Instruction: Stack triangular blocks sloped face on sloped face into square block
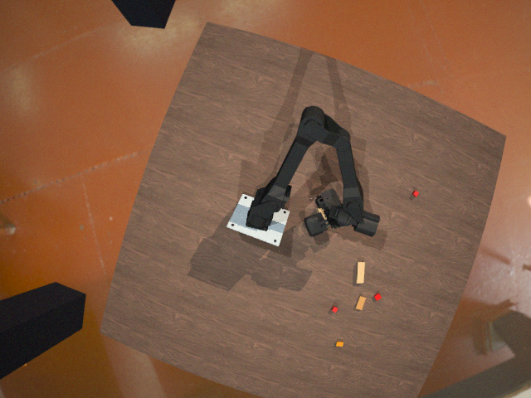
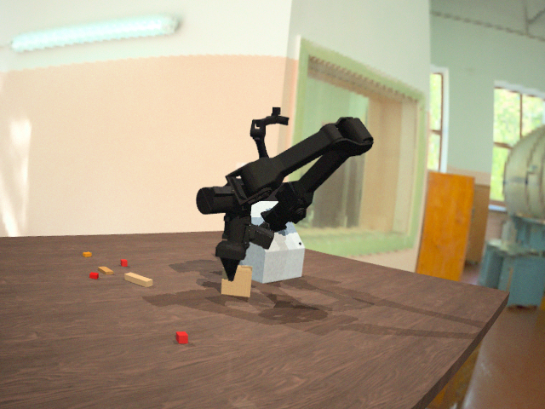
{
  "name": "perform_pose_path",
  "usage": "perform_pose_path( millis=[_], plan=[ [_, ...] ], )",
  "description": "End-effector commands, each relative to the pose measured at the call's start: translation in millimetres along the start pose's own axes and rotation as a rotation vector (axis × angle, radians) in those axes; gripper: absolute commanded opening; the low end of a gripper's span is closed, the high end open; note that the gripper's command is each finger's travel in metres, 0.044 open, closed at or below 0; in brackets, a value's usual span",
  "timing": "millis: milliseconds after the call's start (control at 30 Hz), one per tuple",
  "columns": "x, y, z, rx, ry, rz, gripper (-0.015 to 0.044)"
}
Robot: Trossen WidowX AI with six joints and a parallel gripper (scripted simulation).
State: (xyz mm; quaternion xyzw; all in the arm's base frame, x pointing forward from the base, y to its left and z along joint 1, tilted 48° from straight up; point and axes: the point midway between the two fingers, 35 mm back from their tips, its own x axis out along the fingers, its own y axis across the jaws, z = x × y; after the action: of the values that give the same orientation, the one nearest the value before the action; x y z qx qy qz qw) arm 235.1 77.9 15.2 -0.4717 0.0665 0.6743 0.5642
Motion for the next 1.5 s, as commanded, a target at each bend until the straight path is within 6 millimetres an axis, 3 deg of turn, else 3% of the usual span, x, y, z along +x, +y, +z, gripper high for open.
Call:
perform_pose_path(
  millis=[0,400,700,767,900,967,1467],
  plan=[
    [0,0,0,0.000,0.000,0.000,0.0131],
    [0,0,0,0.000,0.000,0.000,0.0440],
    [-2,0,-1,0.000,0.001,0.000,0.0440],
    [-19,-2,-5,0.000,0.008,0.004,0.0440],
    [-84,-2,-6,0.001,0.010,0.007,0.0440],
    [-107,0,-1,0.001,0.004,0.004,0.0440],
    [-103,0,-2,0.008,0.002,-0.002,0.0440]
  ],
)
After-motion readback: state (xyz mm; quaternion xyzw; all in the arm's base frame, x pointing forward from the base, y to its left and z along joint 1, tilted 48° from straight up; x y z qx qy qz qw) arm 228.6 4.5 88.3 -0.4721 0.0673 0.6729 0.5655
